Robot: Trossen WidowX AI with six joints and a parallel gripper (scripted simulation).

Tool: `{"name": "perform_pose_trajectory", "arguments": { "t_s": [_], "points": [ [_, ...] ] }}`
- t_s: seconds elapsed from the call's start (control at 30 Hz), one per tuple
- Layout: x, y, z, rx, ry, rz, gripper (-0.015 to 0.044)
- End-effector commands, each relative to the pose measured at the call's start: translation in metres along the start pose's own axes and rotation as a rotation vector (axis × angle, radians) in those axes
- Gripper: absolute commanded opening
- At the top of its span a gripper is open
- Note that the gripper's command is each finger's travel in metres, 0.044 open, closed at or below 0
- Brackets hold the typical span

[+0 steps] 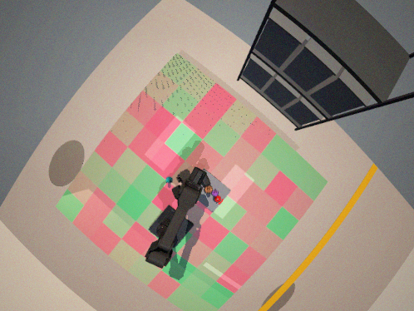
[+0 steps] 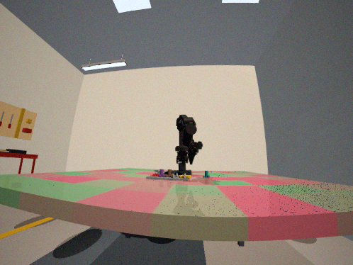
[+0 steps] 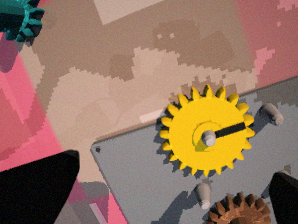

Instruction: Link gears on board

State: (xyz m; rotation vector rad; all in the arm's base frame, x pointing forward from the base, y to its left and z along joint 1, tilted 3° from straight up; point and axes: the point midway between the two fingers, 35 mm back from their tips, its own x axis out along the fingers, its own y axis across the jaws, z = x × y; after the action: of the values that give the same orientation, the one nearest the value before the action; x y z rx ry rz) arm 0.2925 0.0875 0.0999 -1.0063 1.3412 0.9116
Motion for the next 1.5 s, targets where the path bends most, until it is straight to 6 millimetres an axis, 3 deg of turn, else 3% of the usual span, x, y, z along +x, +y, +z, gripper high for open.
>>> {"name": "perform_pose_trajectory", "arguments": {
  "t_s": [0.0, 0.43, 0.9, 1.13, 1.47],
  "points": [
    [-0.002, 0.058, 0.040, 0.437, -0.011, -0.002, 0.0440],
    [-0.001, 0.125, 0.070, 0.904, -0.012, 0.004, 0.0440],
    [-0.001, 0.126, 0.070, 0.912, -0.011, 0.004, 0.0440],
    [0.021, 0.126, 0.070, 0.912, -0.011, 0.004, 0.0440],
    [0.032, 0.126, 0.070, 0.912, -0.011, 0.004, 0.0440]
  ]
}}
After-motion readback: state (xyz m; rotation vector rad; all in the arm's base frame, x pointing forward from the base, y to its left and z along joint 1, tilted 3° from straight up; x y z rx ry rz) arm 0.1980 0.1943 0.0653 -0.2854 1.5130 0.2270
